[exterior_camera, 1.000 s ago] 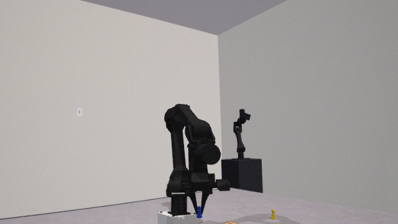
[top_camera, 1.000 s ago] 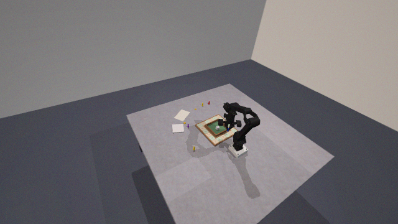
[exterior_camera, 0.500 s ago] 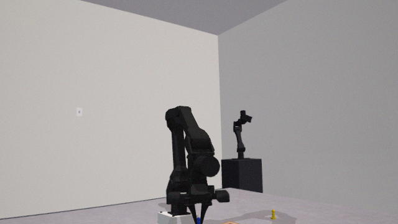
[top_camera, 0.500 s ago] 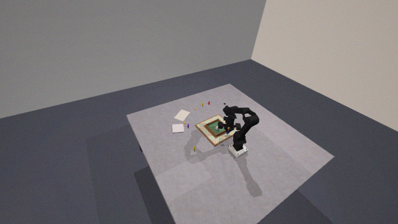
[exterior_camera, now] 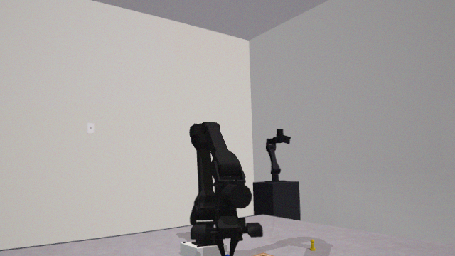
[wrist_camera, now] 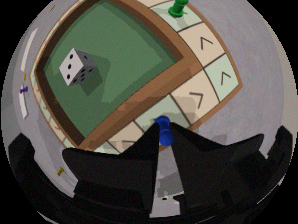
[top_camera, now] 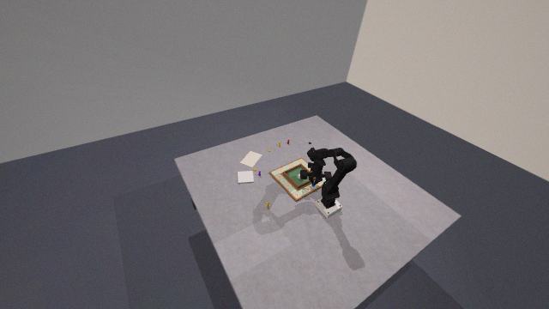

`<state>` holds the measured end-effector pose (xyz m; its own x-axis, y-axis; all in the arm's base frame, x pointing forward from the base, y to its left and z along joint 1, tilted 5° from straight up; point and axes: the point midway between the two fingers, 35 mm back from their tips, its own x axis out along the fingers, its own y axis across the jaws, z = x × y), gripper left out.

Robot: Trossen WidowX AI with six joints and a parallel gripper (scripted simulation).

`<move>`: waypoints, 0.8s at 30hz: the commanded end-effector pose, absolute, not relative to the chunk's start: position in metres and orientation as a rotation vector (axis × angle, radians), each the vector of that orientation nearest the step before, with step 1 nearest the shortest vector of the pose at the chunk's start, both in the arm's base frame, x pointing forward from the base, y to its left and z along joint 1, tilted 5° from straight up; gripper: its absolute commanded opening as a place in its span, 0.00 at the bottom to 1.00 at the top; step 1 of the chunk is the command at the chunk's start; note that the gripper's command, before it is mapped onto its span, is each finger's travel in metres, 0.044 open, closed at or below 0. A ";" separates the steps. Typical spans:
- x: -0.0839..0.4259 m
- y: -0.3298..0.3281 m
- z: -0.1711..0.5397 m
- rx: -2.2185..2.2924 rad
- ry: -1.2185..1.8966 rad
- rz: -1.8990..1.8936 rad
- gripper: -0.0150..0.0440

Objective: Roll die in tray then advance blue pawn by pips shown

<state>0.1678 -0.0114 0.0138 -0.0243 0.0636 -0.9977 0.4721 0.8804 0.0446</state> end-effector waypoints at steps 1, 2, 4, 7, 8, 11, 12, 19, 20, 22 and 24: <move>0.168 -0.012 0.015 0.431 1.573 -0.342 0.43; 0.168 -0.012 0.015 0.431 1.573 -0.342 0.48; 0.168 -0.012 0.015 0.431 1.573 -0.342 0.57; 0.169 -0.012 0.017 0.431 1.574 -0.343 0.70; 0.169 -0.012 0.023 0.431 1.575 -0.344 0.74; 0.171 -0.014 0.056 0.431 1.583 -0.349 0.88; 0.170 -0.014 0.062 0.431 1.584 -0.351 0.92; 0.174 -0.011 0.081 0.335 1.597 -0.250 1.00; 0.176 -0.008 0.093 0.267 1.602 -0.178 1.00; 0.177 -0.003 0.117 0.128 1.607 -0.034 1.00; 0.177 0.002 0.139 0.006 1.603 0.094 1.00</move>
<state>0.1757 -0.0045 0.1060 -0.0537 0.0647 -0.9965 0.1584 0.9858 0.0554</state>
